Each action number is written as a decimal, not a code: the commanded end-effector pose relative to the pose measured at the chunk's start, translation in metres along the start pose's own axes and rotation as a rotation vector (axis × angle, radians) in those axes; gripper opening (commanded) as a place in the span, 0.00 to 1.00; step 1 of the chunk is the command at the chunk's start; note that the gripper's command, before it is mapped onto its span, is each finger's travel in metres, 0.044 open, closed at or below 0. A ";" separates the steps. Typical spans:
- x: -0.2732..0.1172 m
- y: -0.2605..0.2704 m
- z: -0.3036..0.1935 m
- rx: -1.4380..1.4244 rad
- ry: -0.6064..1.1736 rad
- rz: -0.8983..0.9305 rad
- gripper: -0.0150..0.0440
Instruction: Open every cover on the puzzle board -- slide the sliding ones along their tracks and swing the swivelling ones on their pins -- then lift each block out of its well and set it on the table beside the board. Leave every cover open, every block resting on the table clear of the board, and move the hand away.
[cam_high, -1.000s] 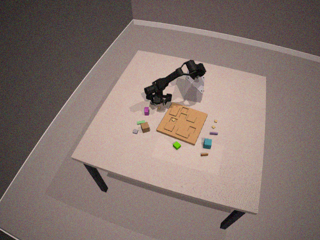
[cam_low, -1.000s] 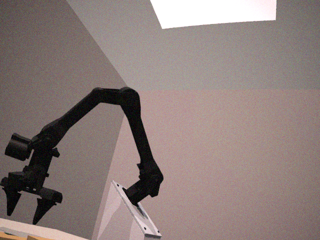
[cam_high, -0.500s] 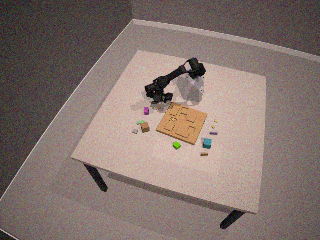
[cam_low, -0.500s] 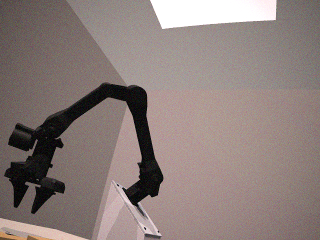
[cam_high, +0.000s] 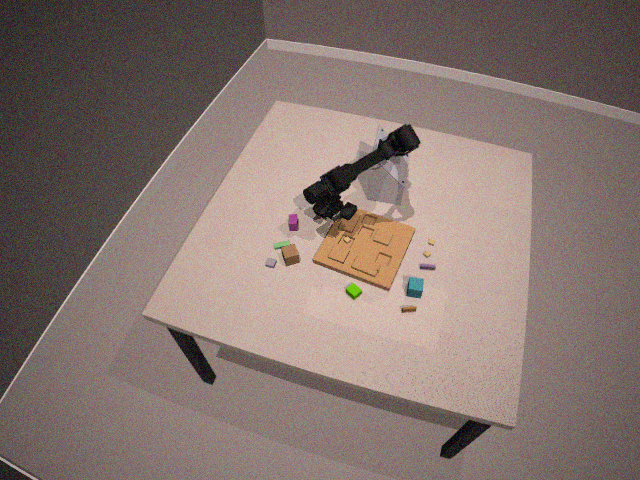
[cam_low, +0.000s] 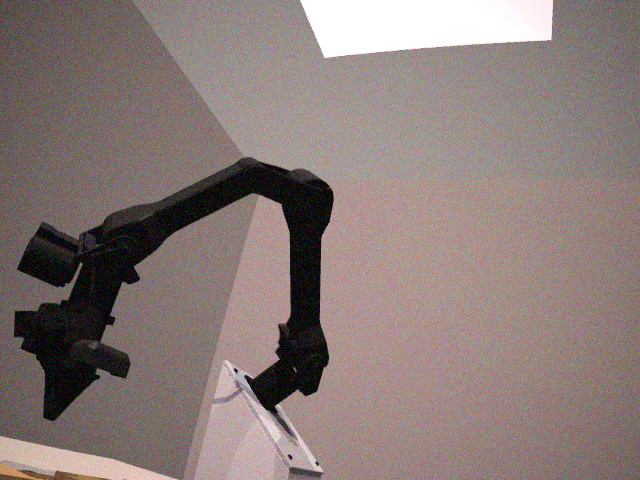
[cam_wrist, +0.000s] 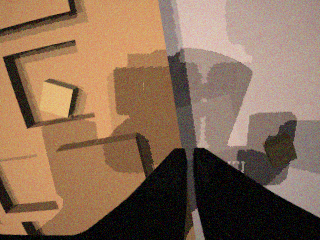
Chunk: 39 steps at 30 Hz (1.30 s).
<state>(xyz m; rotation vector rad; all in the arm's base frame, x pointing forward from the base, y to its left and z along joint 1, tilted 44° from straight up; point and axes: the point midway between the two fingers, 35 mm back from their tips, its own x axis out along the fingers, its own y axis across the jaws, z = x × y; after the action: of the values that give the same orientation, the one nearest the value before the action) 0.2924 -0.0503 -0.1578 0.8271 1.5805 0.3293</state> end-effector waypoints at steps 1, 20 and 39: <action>0.000 0.026 0.006 0.114 0.001 0.010 0.25; 0.006 0.079 0.008 0.338 0.015 0.026 0.25; 0.056 0.083 0.008 0.339 0.017 0.029 0.25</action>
<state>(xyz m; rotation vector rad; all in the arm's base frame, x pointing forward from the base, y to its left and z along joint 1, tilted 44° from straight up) 0.3278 0.0408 -0.1457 1.0991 1.6649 0.0895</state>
